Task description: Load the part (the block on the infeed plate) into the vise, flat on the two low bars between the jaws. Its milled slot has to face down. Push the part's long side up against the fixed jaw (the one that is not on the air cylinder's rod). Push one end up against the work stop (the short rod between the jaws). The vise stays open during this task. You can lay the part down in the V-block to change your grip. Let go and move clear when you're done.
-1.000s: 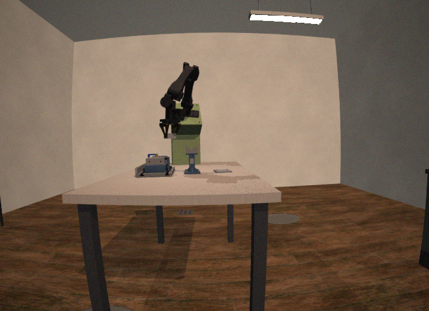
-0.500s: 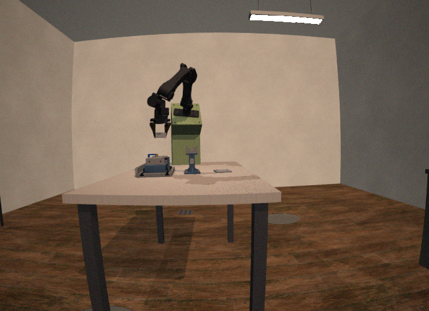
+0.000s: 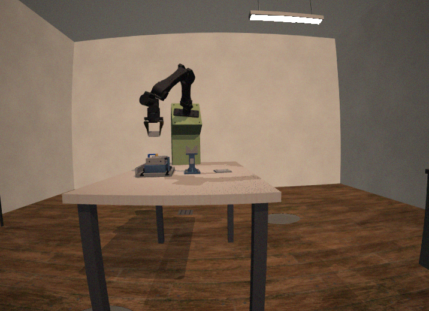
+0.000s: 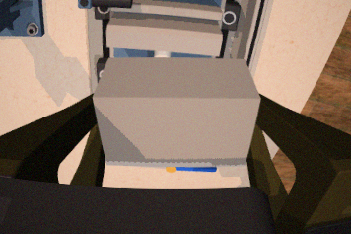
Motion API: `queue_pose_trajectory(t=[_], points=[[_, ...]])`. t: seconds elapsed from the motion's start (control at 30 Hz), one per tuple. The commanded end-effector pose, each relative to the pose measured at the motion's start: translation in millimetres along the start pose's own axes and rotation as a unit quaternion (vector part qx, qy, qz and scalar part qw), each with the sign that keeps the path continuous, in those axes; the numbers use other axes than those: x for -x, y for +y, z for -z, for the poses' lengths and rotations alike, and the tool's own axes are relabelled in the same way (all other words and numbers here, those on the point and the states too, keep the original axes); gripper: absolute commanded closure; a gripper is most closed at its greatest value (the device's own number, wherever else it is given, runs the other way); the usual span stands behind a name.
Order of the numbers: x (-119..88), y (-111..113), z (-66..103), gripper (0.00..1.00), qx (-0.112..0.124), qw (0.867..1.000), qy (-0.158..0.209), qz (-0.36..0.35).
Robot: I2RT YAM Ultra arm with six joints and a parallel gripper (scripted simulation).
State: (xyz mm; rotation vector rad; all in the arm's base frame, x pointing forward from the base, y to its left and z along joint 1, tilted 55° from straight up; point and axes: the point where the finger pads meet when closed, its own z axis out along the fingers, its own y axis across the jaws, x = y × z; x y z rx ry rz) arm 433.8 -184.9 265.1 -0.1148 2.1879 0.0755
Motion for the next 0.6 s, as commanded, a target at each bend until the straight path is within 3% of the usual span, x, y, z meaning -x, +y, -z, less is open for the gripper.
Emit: queue_pose_trajectory(t=[0.0, 0.57], points=[[5.8, -11.8, 12.9, 1.00, -0.004, 0.999, -0.009, -0.034], [6.8, -17.1, 16.9, 1.00, -0.005, 0.999, -0.013, -0.051]])
